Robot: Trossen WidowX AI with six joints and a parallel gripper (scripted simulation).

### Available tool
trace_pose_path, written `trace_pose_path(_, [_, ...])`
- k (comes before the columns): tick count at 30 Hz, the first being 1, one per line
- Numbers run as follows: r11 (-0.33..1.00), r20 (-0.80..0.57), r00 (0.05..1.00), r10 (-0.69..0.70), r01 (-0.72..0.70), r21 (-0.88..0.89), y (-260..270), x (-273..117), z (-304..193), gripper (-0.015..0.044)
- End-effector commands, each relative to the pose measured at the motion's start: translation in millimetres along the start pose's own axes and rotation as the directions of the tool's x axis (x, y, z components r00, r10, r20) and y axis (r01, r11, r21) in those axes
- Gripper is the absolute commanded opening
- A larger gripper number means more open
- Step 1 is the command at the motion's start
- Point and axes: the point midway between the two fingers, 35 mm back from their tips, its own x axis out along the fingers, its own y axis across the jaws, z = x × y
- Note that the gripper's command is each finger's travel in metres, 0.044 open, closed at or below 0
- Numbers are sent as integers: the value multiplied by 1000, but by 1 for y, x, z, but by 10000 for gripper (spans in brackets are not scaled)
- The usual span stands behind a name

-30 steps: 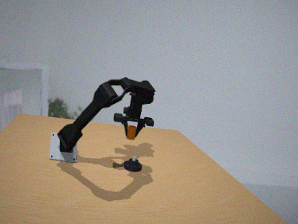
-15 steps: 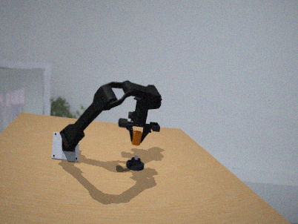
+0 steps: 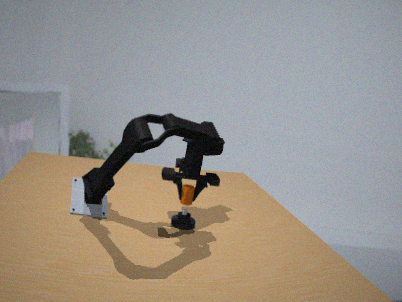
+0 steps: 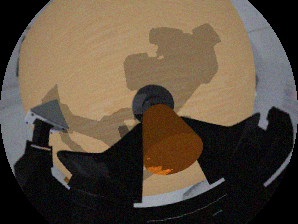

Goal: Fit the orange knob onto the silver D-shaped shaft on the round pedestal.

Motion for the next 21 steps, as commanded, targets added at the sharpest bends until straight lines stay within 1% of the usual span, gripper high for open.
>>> trace_pose_path(1, [1000, 0, 1000, -8, 8, -3, 0, 0, -1, 0])
trace_pose_path(12, [1000, -1, 1000, -8, 8, -2, 0, 25, -2, 0])
trace_pose_path(21, [1000, -1, 1000, -8, 8, 1, -2, 23, -1, 0])
